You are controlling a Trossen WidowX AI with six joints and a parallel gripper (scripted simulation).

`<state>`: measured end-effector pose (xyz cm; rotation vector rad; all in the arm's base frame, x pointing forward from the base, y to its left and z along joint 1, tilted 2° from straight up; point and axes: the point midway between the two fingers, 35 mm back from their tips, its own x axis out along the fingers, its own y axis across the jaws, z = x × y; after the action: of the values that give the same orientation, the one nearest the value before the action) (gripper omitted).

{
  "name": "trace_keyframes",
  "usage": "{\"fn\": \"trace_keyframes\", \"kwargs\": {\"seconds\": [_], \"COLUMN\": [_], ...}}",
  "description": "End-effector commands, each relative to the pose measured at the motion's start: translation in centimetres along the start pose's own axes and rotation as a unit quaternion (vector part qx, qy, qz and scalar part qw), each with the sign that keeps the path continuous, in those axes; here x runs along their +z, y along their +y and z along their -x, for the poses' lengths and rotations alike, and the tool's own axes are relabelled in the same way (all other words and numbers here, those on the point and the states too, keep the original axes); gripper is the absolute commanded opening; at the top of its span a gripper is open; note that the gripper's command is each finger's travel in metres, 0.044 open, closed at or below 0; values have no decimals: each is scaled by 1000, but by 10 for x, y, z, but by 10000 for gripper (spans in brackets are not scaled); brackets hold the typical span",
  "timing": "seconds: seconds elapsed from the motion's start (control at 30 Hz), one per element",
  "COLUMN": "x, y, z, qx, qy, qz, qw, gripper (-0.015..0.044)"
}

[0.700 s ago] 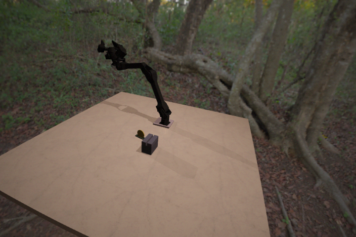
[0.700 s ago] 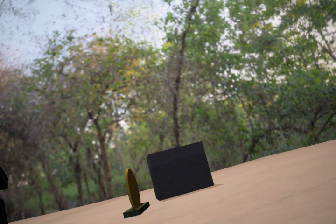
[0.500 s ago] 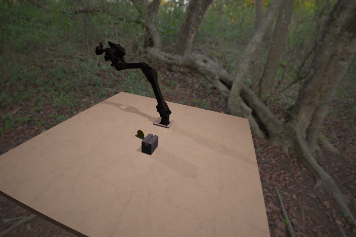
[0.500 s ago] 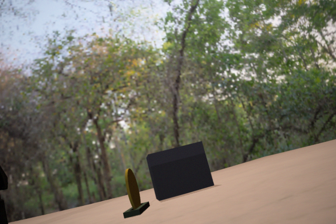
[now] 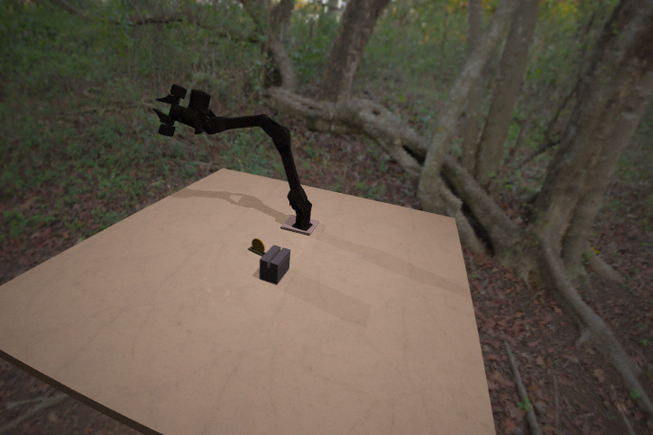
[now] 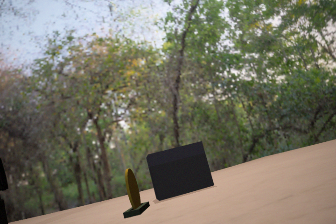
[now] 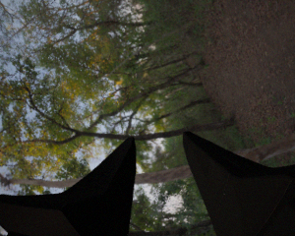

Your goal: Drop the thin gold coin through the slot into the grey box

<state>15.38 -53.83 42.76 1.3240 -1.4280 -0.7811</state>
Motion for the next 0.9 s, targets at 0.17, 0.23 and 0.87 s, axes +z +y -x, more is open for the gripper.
{"fn": "trace_keyframes", "kwargs": {"seconds": [0.17, 0.23, 0.87], "x": [-88, -102, -164], "y": [-95, -111, -213], "z": [67, 85, 307], "qx": [-166, -184, -74], "qy": [145, 185, 590], "qz": [364, 428, 773], "qw": [905, 865, 221], "gripper": [161, 161, 161]}}
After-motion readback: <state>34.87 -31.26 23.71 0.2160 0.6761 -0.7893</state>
